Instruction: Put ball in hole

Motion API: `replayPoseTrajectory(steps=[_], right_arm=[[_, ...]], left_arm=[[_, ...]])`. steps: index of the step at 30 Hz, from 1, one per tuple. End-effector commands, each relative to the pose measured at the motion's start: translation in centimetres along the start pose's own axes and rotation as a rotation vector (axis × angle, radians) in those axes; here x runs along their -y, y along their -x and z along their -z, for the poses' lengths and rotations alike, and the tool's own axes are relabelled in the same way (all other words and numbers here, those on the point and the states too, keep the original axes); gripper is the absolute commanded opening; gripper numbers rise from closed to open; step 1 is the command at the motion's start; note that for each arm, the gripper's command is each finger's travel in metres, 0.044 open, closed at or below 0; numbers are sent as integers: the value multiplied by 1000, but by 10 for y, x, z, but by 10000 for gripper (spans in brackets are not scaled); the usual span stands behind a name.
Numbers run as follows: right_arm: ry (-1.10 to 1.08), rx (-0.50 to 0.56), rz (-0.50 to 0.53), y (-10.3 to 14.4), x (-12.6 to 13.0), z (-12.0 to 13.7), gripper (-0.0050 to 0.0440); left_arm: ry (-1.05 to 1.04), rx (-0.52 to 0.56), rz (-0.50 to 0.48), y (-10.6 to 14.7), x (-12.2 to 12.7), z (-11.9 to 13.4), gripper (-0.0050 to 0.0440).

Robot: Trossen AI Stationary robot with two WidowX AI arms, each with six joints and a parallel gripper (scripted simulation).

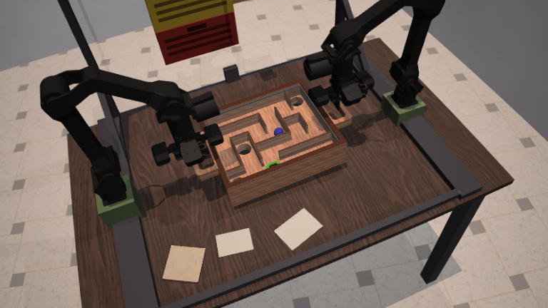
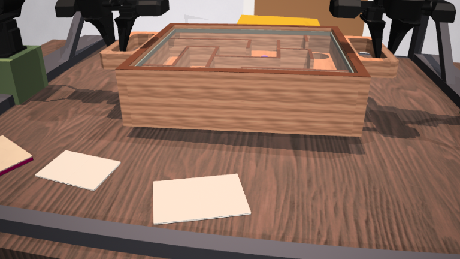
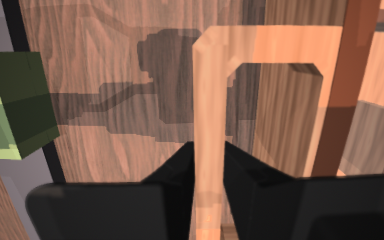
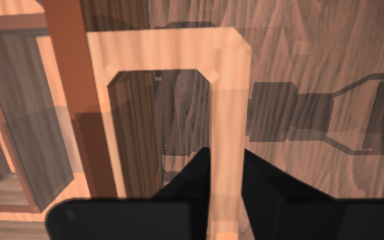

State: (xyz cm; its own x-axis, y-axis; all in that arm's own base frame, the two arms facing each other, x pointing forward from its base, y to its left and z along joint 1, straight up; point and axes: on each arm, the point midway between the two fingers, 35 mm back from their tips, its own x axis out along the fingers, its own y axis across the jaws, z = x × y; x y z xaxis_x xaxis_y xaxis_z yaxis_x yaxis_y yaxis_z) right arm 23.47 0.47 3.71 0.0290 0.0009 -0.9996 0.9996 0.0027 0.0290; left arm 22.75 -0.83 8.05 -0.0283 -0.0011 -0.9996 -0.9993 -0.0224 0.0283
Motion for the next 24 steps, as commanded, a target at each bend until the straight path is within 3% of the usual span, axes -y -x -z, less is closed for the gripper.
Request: replayPoseTrajectory(steps=[1, 5, 8, 18, 21, 24], right_arm=[[1, -8, -64, 0, 0, 0, -50], [1, -9, -16, 18, -12, 0, -50], [0, -8, -26, 13, -9, 0, -50], [-1, 5, 69, 35, -17, 1, -50], [-1, 9, 28, 20, -5, 1, -50], [-1, 4, 24, 24, -9, 1, -50]], left_arm=[[-2, -12, -6, 17, 9, 0, -50], [-1, -10, 44, -1, -5, 1, -50], [-2, -9, 42, 6, 0, 1, -50], [2, 6, 129, -19, -7, 0, -50], [2, 10, 88, -2, 4, 1, -50], [0, 1, 85, -6, 1, 1, -50]])
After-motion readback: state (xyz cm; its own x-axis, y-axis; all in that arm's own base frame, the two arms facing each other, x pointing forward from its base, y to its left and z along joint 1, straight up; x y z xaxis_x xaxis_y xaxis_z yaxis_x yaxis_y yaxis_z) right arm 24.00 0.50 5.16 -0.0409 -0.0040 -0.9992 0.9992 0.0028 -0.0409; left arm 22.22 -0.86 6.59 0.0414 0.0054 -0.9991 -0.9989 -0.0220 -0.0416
